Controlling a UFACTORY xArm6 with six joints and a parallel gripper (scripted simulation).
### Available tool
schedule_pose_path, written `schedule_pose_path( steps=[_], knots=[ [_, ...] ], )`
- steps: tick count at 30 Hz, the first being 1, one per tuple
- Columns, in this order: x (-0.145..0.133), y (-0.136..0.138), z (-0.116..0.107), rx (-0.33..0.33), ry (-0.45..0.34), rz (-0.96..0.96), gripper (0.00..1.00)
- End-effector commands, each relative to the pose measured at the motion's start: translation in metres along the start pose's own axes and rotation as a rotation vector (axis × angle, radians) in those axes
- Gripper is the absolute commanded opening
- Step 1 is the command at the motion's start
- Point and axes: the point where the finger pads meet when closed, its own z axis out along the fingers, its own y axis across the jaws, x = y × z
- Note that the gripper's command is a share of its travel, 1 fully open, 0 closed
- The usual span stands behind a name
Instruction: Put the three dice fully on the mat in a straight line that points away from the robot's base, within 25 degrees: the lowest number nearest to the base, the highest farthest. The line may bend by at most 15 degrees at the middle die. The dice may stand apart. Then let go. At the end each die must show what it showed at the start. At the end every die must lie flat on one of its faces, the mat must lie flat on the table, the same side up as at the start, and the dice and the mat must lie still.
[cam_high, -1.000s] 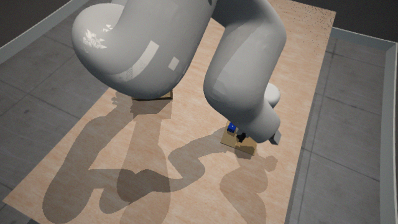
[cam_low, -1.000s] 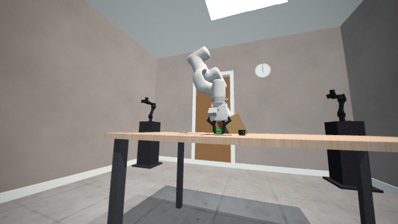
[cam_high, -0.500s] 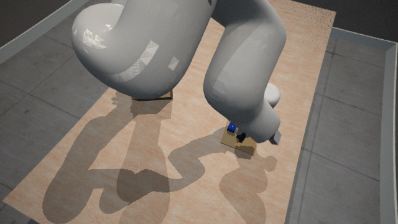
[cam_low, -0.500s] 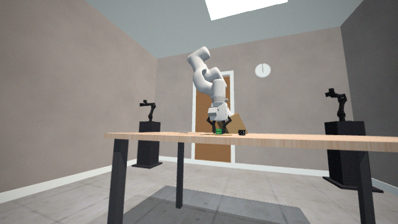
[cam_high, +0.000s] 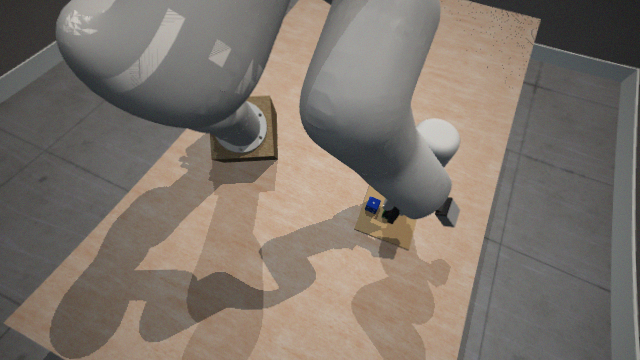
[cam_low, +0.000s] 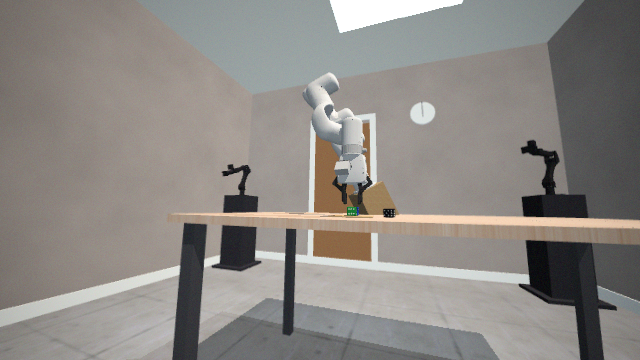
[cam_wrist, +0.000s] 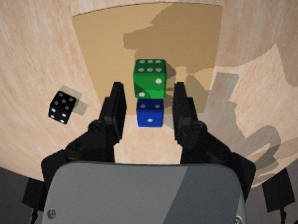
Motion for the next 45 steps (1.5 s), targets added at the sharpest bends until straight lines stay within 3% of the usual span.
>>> schedule_pose_path(
  steps=[1,10,15,16,39,45],
  knots=[
    [0.001,0.0,-0.023,0.0,0.0,0.0,0.47],
    [0.001,0.0,-0.051,0.0,0.0,0.0,0.47],
    [0.001,0.0,-0.054,0.0,0.0,0.0,0.47],
    [0.001,0.0,-0.054,0.0,0.0,0.0,1.0],
    [0.001,0.0,-0.054,0.0,0.0,-0.002,1.0],
    [0.0,-0.004,-0.054,0.001,0.0,-0.089,1.0]
  ],
)
